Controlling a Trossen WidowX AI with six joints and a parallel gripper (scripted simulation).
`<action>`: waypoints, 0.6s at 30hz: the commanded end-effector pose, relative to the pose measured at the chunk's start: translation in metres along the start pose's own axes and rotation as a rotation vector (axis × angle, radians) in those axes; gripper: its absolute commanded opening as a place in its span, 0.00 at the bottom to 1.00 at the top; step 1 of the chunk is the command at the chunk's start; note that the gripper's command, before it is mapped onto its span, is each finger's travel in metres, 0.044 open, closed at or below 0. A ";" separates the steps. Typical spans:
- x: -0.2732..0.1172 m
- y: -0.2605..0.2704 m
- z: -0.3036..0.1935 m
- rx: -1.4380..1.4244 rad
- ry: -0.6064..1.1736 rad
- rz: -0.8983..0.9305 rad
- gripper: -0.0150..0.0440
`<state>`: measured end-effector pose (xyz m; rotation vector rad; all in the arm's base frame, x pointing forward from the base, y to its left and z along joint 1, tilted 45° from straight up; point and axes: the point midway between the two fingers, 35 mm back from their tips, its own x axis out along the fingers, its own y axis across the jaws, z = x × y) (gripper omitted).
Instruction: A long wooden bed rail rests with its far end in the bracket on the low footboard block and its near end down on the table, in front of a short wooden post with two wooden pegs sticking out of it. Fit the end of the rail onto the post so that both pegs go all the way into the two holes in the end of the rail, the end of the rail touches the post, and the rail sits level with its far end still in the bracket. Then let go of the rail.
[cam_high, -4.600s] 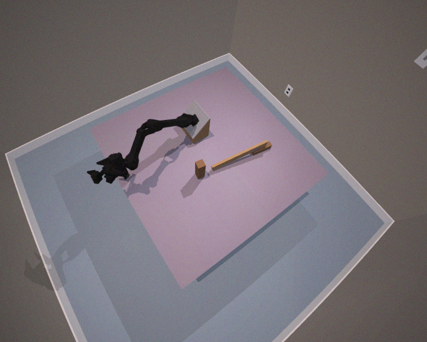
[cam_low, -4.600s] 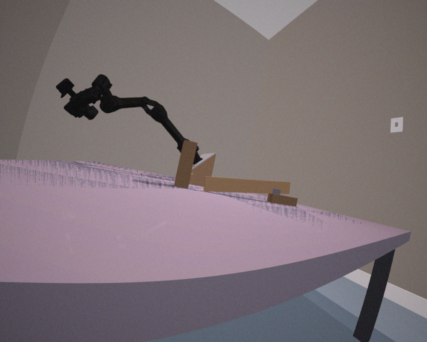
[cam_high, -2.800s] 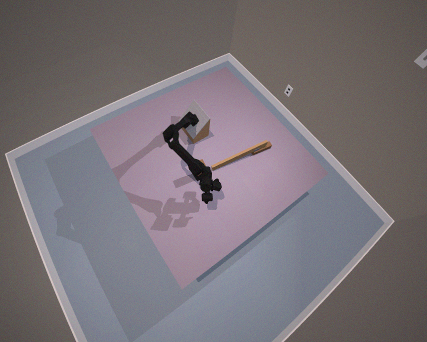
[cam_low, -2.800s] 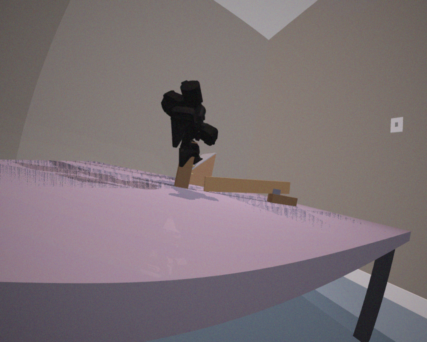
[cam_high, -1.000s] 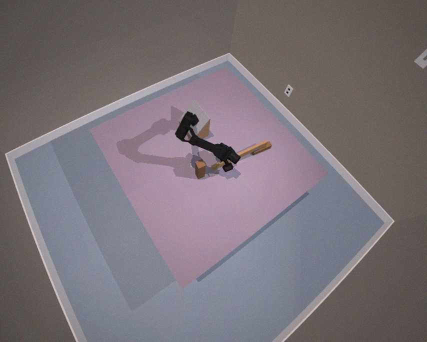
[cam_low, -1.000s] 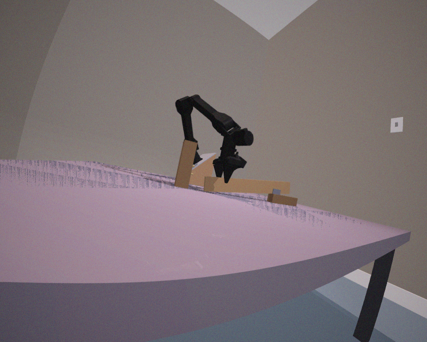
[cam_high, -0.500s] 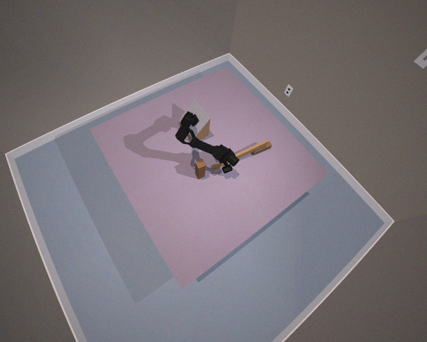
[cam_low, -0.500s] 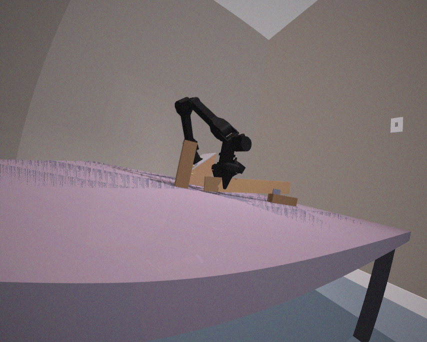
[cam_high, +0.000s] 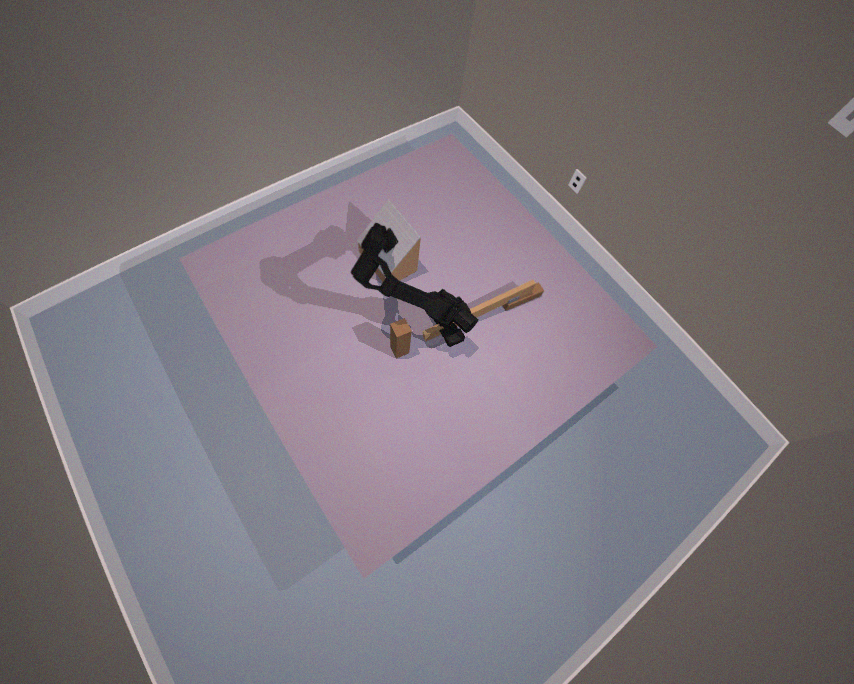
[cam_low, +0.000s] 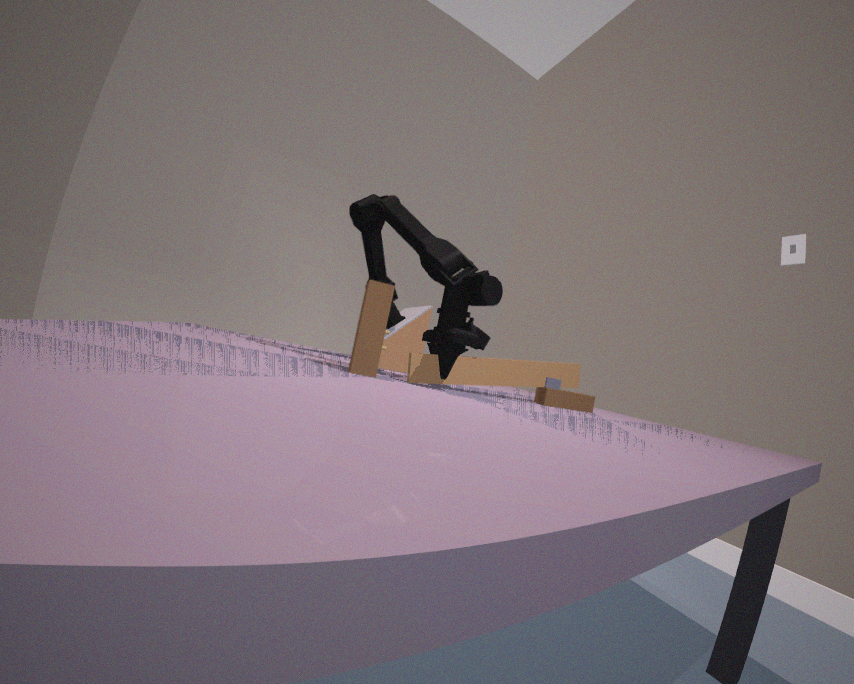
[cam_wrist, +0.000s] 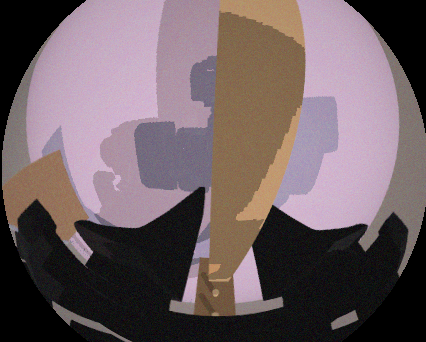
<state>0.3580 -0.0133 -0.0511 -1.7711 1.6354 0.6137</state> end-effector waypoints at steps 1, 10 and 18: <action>0.000 0.000 0.000 -0.005 0.005 -0.002 0.33; 0.000 0.000 0.000 -0.005 0.005 -0.002 0.25; 0.000 0.000 0.000 -0.005 0.005 -0.002 0.25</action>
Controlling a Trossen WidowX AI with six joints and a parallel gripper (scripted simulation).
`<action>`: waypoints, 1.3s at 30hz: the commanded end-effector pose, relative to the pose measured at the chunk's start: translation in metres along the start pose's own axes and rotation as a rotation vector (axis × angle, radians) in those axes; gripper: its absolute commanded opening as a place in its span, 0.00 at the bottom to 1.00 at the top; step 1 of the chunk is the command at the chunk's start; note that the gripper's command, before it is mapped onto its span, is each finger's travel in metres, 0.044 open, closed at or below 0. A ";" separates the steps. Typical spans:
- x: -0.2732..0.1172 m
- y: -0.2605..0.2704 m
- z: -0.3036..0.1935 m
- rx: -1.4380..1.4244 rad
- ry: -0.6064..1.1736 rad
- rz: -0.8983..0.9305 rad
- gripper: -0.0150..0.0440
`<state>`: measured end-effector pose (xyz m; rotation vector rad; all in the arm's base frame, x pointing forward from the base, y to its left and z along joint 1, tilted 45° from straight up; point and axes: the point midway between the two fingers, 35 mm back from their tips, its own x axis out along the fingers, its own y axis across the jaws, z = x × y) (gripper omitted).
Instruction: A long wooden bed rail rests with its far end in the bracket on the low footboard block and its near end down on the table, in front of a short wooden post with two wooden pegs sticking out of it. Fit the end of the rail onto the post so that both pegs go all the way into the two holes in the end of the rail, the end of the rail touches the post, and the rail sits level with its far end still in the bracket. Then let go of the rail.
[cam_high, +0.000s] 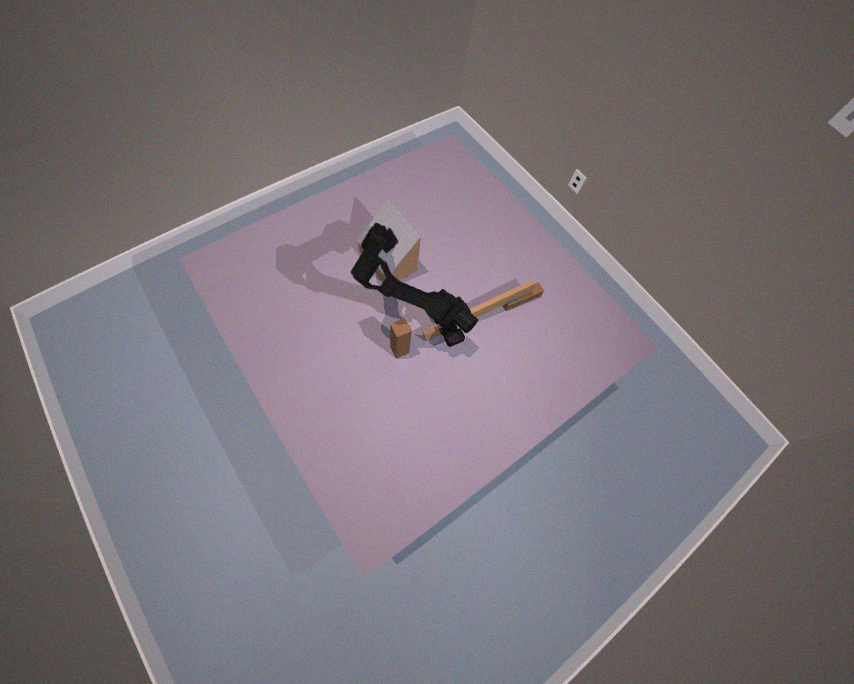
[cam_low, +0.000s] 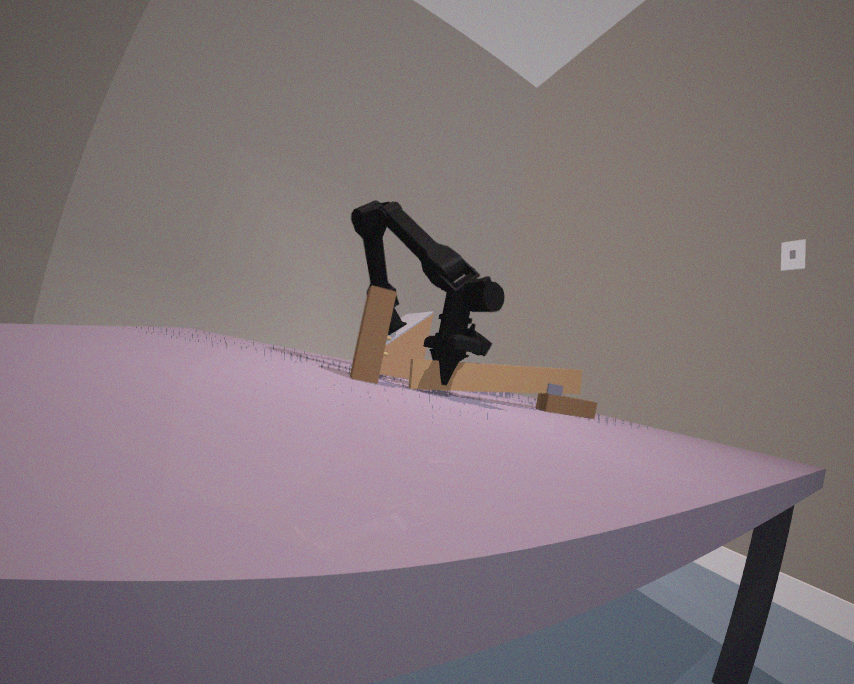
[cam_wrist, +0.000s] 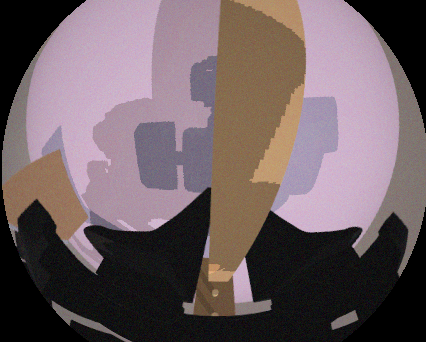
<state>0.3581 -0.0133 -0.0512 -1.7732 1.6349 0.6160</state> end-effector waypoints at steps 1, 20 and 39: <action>0.000 0.000 0.000 -0.002 0.005 -0.002 0.25; -0.010 -0.001 0.000 -0.002 0.004 -0.002 0.25; -0.019 -0.003 0.000 -0.002 0.004 -0.002 0.25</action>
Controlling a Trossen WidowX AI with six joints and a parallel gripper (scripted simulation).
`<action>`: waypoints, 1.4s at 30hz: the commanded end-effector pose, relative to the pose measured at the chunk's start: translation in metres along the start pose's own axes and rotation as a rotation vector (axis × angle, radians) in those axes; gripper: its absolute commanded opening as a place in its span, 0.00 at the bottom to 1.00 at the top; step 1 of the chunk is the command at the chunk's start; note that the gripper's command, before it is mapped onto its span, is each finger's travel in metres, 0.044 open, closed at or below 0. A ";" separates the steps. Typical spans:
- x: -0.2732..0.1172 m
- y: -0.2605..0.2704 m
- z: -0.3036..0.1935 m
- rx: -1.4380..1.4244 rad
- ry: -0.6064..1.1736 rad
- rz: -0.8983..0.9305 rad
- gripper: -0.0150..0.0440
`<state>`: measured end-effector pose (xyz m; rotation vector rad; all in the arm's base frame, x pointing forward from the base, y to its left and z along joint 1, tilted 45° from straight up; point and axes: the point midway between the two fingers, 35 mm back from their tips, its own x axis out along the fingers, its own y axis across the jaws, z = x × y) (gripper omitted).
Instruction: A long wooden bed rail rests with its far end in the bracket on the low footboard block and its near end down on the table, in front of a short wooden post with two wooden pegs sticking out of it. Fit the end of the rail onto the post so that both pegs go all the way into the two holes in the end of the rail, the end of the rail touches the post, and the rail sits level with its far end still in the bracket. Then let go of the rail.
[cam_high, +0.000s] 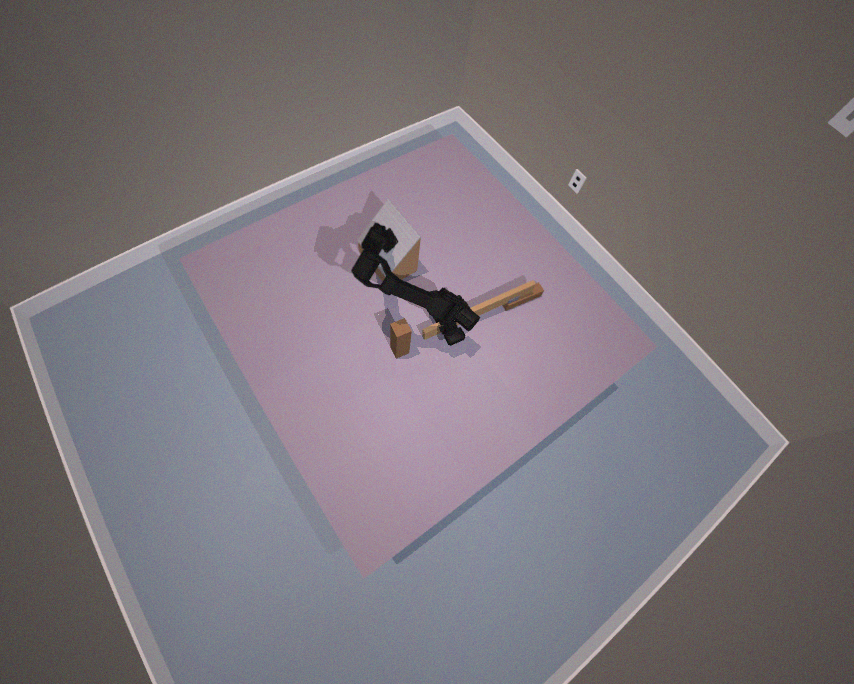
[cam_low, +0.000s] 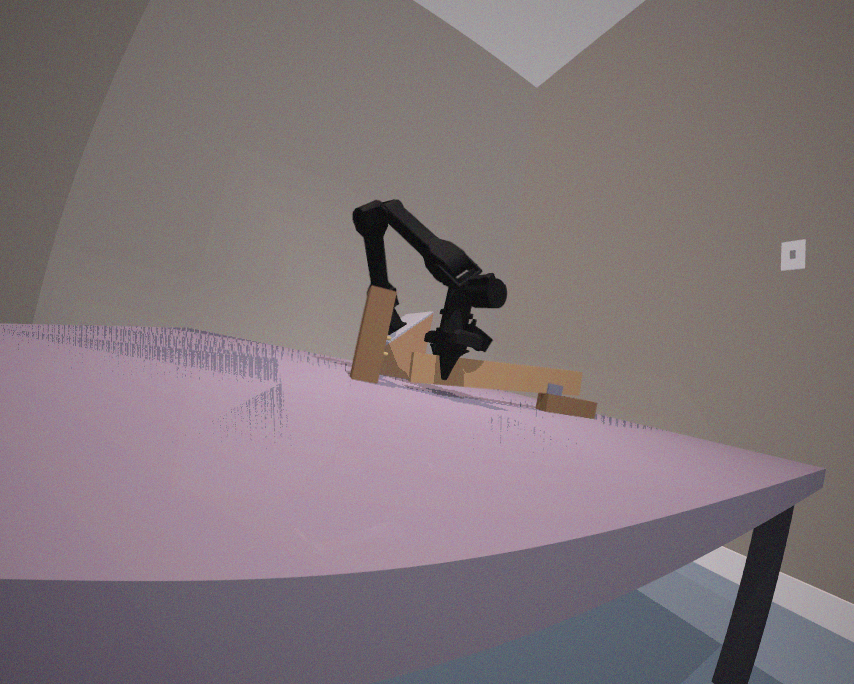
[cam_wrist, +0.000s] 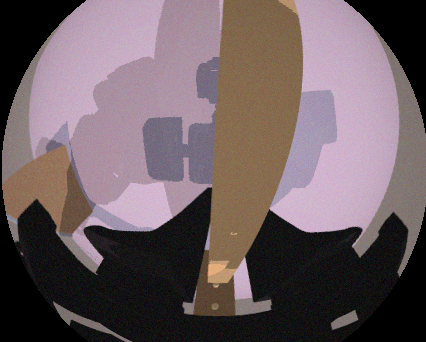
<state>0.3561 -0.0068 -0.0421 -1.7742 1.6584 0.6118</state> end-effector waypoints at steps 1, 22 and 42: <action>-0.009 -0.004 0.002 0.001 -0.011 -0.015 0.25; -0.019 -0.005 0.002 0.001 -0.012 -0.015 0.25; -0.029 -0.004 0.002 0.001 -0.012 -0.015 0.25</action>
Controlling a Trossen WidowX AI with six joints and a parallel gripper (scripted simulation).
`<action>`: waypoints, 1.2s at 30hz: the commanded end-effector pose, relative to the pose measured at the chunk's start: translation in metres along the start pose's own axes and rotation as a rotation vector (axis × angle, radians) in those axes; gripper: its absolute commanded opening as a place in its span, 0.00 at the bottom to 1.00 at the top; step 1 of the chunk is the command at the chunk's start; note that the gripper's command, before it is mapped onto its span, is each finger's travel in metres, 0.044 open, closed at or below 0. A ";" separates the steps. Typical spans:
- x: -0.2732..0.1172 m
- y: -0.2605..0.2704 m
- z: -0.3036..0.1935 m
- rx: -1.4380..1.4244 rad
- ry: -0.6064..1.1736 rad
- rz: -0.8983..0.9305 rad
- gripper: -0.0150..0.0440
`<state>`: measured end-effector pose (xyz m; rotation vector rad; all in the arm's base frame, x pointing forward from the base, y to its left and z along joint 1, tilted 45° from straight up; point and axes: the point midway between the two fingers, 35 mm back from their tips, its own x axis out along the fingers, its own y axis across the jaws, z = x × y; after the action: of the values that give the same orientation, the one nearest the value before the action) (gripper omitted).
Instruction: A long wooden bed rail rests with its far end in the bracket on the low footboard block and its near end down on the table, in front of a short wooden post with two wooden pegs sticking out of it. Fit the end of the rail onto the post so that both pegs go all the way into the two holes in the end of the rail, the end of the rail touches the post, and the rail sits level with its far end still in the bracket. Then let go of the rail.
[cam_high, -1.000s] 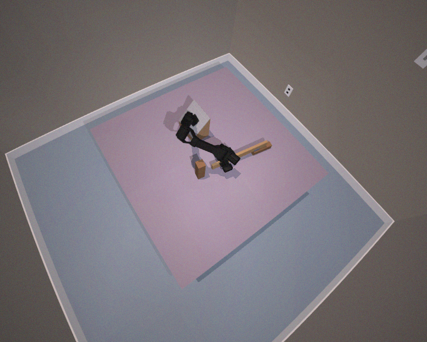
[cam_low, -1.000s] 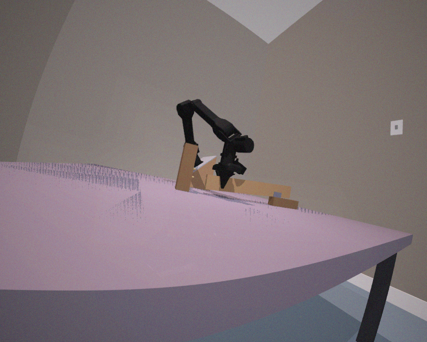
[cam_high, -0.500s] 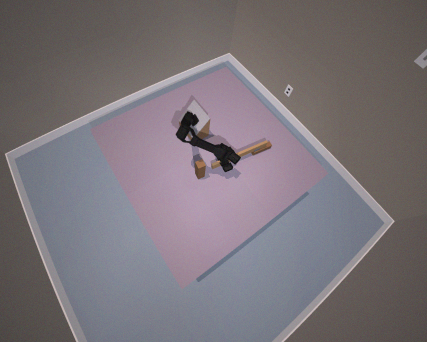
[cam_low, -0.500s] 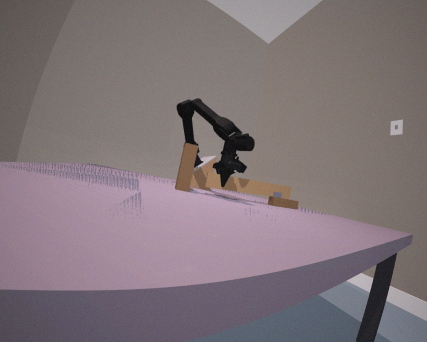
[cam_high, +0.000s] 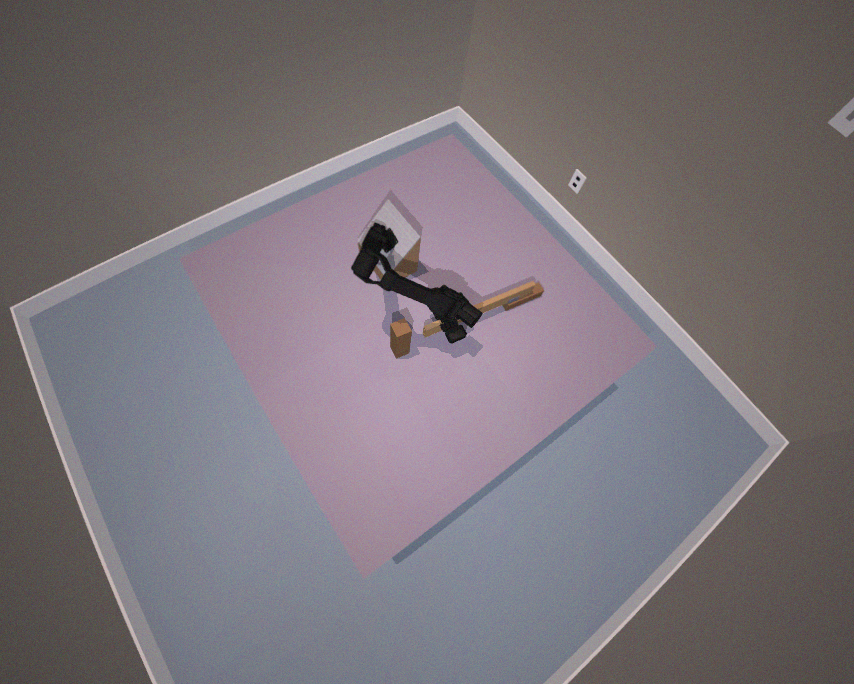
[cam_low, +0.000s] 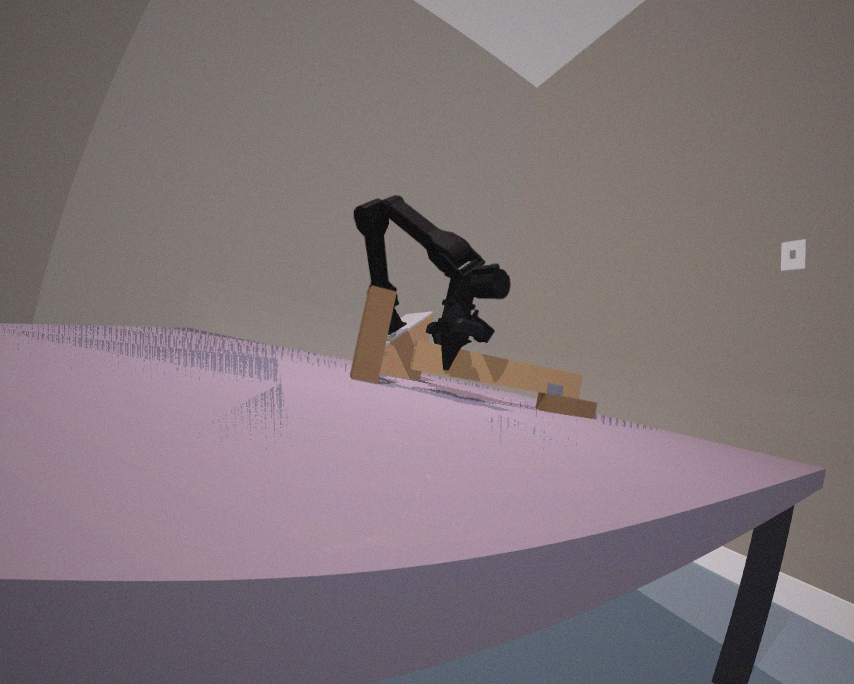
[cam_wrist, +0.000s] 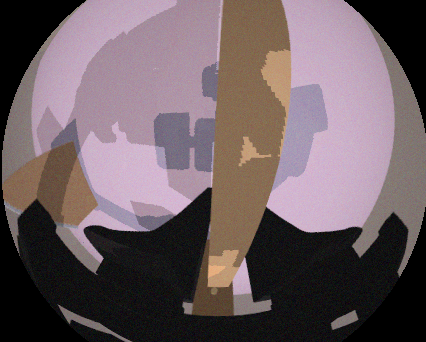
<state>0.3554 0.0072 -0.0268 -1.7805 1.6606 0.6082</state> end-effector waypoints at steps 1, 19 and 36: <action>-0.009 -0.003 0.002 0.003 -0.018 -0.013 0.25; -0.009 -0.002 0.002 0.003 -0.018 -0.013 0.25; -0.009 -0.001 0.003 0.003 -0.019 -0.013 0.25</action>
<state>0.3559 0.0105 -0.0245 -1.7784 1.6495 0.6099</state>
